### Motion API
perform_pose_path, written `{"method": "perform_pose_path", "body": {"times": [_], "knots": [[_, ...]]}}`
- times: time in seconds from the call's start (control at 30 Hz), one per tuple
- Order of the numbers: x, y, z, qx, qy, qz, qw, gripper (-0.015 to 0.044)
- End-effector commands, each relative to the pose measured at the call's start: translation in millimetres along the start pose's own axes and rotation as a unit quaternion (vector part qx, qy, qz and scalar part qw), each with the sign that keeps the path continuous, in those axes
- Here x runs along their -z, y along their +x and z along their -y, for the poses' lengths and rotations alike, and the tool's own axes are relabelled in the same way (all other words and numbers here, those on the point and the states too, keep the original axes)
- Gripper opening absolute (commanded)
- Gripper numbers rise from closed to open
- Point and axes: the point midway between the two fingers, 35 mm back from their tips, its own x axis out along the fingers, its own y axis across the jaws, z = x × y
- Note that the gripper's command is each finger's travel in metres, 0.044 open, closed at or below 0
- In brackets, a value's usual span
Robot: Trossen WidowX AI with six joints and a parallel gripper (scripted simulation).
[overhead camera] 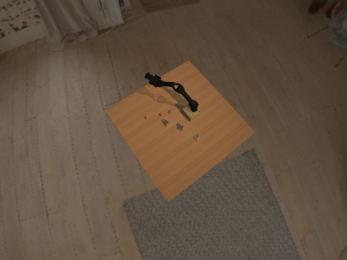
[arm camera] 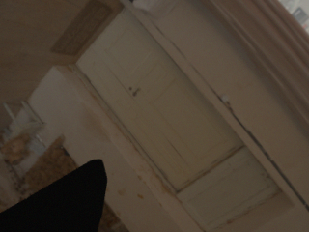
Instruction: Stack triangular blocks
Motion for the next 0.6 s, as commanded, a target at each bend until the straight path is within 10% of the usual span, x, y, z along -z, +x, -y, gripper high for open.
{"method": "perform_pose_path", "body": {"times": [0.0,0.57], "knots": [[-49,-52,19,0.023,-0.014,0.068,0.997,0.0440],[-205,-300,-5,0.053,-0.133,0.312,0.939,0.0440]]}}
